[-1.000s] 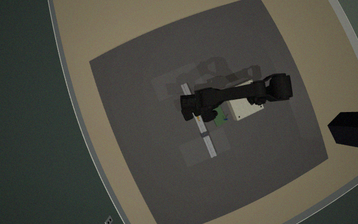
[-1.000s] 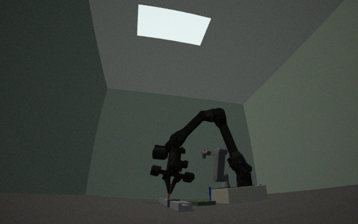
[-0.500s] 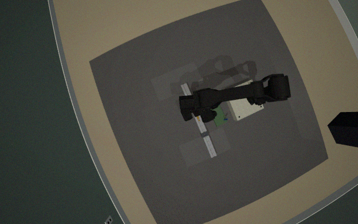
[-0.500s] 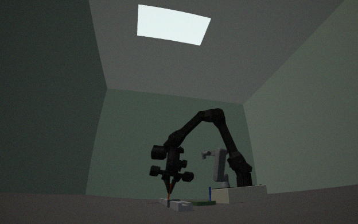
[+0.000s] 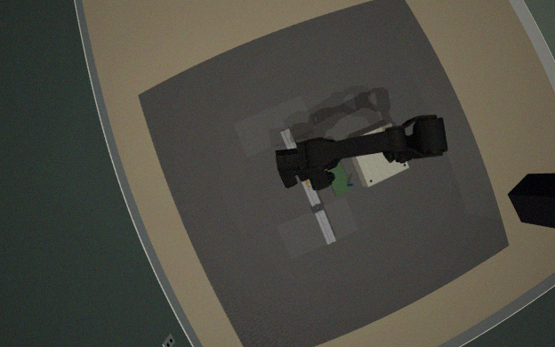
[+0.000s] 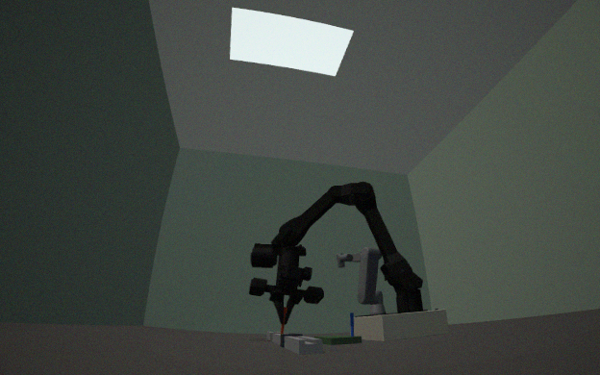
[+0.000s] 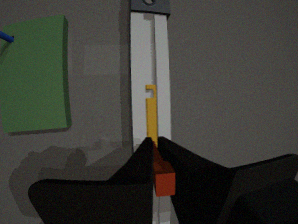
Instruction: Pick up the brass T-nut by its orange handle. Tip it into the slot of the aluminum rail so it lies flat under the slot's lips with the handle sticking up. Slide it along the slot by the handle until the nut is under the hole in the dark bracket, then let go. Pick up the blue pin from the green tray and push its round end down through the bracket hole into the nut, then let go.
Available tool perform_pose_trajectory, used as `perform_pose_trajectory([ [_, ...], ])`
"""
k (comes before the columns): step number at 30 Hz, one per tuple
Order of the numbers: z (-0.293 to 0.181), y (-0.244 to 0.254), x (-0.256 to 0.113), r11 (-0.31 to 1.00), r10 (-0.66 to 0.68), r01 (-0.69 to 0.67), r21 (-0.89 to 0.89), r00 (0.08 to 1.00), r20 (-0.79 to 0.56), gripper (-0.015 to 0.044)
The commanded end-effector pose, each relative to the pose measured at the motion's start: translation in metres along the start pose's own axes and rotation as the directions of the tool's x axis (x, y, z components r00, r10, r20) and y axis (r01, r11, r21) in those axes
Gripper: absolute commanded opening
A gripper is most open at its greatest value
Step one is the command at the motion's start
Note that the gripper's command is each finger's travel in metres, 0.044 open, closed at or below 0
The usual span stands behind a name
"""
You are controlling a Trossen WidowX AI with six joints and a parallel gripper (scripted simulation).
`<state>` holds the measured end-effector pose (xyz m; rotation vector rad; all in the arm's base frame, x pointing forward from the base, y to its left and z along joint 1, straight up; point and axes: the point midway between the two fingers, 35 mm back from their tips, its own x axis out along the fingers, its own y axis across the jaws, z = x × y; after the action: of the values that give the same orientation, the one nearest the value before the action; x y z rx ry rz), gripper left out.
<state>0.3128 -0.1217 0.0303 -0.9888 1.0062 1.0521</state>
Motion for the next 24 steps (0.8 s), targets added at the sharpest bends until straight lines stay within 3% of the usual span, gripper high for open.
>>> perform_pose_trajectory([
  [1, -0.0007, -0.0015, -0.0004, 1.0, 0.004, -0.004, 0.007, 1.0, -0.004, -0.015],
  [24, -0.0007, -0.0044, 0.0001, 0.999, 0.045, -0.045, 0.018, 0.999, -0.005, -0.015],
])
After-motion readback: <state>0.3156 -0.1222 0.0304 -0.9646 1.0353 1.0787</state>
